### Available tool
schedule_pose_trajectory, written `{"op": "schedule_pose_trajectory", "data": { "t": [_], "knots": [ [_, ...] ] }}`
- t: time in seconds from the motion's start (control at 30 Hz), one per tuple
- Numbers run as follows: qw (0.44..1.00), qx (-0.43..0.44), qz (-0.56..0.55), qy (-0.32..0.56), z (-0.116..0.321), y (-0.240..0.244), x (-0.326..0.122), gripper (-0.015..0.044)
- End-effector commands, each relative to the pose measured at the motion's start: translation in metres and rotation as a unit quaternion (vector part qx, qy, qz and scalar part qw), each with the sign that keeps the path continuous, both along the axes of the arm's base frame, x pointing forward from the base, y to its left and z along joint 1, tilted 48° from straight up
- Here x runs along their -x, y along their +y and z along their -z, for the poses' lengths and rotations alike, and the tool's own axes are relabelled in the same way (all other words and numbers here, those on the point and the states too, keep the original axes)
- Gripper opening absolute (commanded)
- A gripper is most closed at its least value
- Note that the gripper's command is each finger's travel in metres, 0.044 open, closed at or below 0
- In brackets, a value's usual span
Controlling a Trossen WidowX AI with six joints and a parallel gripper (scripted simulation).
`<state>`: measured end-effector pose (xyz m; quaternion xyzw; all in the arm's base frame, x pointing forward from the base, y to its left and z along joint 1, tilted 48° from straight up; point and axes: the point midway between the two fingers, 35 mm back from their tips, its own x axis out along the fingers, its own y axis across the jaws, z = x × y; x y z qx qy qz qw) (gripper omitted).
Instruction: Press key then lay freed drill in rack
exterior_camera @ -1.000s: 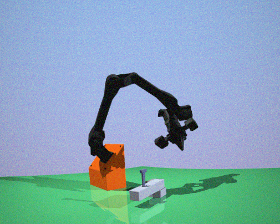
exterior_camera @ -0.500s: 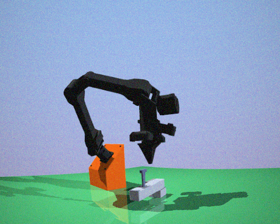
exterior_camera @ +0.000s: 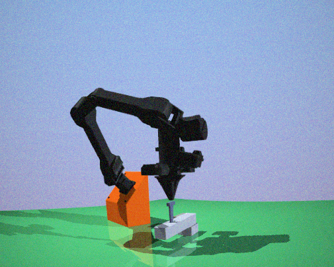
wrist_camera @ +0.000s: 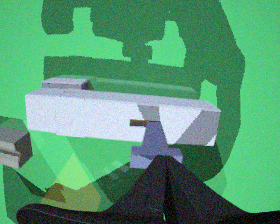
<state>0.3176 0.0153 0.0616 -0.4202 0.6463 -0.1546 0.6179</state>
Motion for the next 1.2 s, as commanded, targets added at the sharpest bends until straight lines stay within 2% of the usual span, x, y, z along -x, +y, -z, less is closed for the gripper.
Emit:
{"op": "schedule_pose_trajectory", "data": {
  "t": [0.0, 1.17],
  "knots": [
    [1.000, -0.001, 0.002, 0.004, 0.0047, -0.0041, 0.0035, 0.0000],
    [1.000, -0.001, 0.002, 0.004, 0.0118, -0.0136, 0.0020, 0.0000]
  ]
}}
